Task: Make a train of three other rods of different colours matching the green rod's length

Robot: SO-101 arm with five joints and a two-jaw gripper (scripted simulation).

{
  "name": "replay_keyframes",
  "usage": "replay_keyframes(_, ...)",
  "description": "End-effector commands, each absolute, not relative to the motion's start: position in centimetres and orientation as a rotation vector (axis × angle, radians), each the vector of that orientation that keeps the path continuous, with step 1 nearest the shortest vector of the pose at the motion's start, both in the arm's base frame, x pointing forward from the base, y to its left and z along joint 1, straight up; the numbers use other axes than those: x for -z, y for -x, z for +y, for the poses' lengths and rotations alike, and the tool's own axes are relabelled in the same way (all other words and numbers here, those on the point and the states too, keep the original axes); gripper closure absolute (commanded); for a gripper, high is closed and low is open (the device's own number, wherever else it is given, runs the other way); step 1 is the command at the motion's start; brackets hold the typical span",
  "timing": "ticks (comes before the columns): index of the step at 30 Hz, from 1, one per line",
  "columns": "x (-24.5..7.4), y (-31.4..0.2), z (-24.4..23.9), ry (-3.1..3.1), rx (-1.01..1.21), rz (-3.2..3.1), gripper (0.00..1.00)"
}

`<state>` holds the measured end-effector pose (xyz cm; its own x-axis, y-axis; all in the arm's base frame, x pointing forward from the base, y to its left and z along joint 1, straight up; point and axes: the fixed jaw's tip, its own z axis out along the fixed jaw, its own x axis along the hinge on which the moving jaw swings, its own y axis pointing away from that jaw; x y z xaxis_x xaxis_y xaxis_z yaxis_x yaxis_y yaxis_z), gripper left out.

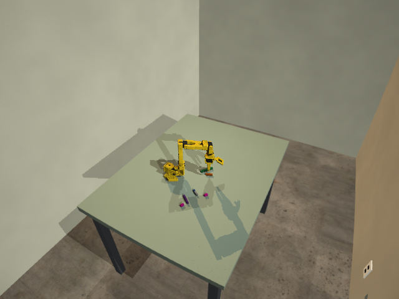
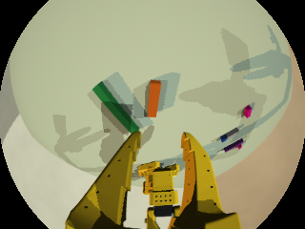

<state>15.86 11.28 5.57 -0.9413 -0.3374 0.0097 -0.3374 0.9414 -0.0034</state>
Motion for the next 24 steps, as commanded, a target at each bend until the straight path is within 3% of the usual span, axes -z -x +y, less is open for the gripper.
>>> replay_keyframes(1,-6.9,-16.5,11.8,-0.548,0.043,-3.156,0.81)
replay_keyframes(24,-5.5,-16.7,12.0,-0.548,0.043,-3.156,0.81)
